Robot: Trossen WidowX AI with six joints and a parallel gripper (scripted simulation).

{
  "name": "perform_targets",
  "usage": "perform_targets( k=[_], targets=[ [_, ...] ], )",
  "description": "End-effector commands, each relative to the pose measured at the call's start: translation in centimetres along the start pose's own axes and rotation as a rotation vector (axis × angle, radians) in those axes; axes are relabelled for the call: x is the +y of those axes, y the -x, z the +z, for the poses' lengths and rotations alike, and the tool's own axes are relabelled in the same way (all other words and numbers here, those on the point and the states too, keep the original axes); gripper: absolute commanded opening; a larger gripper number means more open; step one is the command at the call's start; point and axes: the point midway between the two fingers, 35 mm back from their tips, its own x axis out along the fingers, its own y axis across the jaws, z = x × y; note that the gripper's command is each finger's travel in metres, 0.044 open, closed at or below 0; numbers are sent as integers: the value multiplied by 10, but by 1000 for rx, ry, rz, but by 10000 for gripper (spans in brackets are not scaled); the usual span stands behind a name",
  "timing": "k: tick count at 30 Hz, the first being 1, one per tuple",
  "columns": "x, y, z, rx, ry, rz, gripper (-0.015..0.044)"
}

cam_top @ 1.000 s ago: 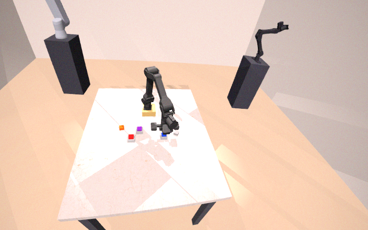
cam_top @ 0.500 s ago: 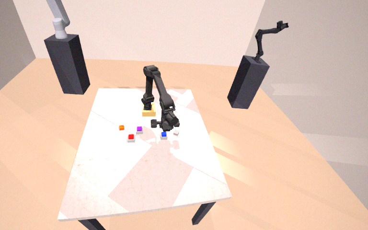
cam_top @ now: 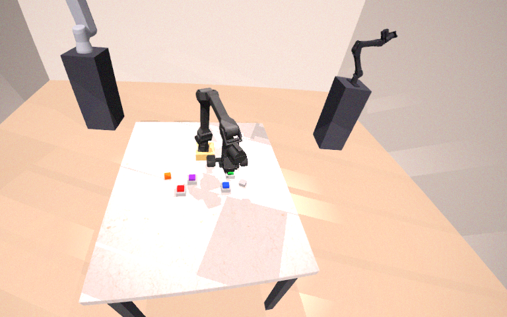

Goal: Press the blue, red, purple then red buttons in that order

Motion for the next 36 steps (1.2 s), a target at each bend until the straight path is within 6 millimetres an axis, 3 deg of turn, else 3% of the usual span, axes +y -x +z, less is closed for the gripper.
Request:
perform_targets(
  k=[1,10,18,25,30,36],
  targets=[
    [-36,2,10,0,-42,-18,20],
    [-135,3,22,5,-49,-26,20],
    [-213,6,11,-3,-2,-22,20],
    [-220,4,9,-4,3,-23,20],
    [-222,-53,9,-4,3,-23,20],
    [-222,-55,9,-4,3,-23,20]
  ],
)
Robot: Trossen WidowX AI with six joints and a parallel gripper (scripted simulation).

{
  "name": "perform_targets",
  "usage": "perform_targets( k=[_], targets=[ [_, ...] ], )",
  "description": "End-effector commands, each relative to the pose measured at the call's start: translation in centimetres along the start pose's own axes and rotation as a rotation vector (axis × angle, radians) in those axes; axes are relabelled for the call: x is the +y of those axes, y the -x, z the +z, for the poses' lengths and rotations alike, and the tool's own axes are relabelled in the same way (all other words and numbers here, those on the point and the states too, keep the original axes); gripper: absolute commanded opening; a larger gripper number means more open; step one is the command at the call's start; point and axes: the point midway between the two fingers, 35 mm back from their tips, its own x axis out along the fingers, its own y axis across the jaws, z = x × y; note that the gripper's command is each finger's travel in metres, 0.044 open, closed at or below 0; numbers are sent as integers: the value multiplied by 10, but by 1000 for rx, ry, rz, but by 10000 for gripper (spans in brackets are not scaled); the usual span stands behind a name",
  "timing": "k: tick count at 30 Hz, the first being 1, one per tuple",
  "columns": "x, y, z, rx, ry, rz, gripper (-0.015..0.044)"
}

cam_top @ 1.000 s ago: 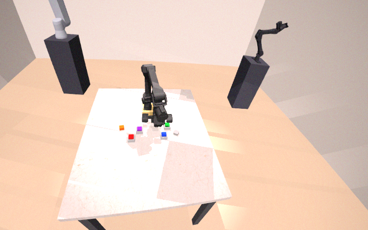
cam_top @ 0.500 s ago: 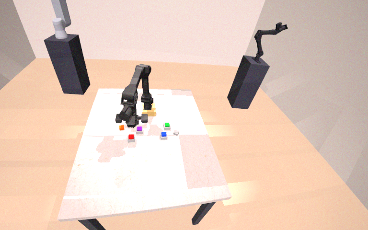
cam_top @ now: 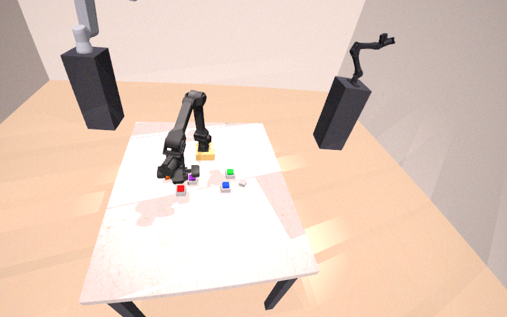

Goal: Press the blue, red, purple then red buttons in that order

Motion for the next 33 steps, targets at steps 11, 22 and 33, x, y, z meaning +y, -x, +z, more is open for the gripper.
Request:
perform_targets(
  k=[11,22,33],
  targets=[
    [-1,-22,1,-12,4,-1,20],
    [-1,-39,1,-11,4,-1,20],
    [-1,-40,1,-11,4,-1,20]
  ],
)
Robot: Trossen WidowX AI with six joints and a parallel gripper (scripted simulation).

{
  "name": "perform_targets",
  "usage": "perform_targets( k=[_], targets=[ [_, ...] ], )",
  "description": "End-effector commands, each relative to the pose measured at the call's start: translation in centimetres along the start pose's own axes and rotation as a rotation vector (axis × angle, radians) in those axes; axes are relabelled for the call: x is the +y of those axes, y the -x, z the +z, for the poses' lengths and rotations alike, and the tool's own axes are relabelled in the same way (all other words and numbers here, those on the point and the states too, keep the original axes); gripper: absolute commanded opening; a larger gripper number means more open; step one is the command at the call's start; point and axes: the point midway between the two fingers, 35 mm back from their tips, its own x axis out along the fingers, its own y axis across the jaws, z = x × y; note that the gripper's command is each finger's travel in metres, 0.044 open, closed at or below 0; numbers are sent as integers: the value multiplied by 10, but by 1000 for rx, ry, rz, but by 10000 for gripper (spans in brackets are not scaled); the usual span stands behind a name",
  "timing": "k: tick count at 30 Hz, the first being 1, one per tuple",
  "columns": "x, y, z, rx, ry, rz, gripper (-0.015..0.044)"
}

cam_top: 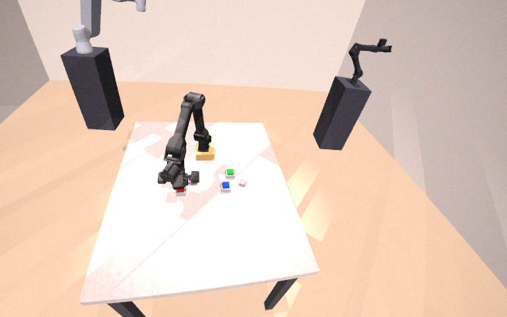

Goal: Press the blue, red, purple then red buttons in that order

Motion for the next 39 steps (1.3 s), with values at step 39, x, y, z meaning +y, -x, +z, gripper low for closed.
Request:
perform_targets(
  k=[39],
  targets=[
    [55,95,-73,10,4,10,20]
  ],
)
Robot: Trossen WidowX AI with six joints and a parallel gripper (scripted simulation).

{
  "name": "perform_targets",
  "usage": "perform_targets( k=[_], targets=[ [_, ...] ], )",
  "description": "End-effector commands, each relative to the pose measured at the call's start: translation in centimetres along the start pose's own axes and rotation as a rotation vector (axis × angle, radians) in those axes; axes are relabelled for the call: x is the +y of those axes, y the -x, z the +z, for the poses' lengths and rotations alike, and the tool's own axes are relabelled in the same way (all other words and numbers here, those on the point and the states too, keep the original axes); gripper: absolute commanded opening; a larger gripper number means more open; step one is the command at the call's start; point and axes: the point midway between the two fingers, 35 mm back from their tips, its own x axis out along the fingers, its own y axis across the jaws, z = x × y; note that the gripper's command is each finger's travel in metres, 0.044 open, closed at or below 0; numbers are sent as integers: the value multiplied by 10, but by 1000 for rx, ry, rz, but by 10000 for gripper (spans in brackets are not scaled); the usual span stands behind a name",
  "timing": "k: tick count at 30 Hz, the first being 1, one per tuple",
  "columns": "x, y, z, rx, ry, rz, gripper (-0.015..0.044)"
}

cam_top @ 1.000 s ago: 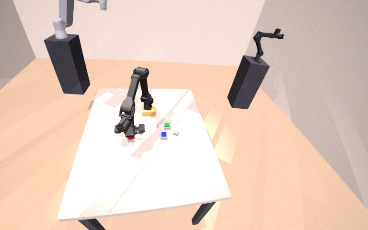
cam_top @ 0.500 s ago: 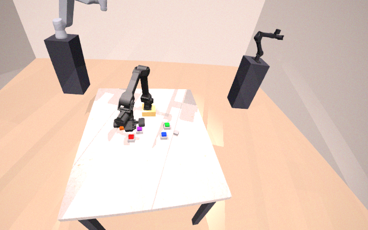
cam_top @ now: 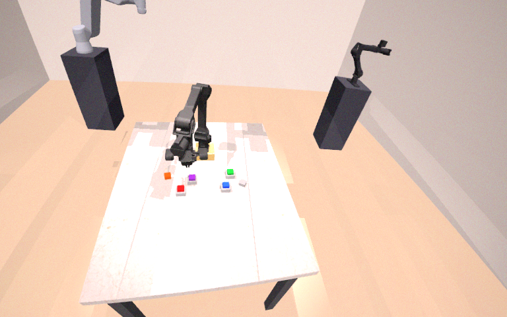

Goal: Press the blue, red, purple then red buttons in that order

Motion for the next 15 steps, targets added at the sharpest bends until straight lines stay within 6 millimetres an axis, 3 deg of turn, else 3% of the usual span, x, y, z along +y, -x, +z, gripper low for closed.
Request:
perform_targets(
  k=[1,7,12,15],
  targets=[
    [17,-4,-25,9,-5,4,20],
    [16,-7,-25,8,-5,4,20],
    [17,-64,-25,9,-4,4,20],
    [17,-66,-25,9,-4,4,20]
  ],
)
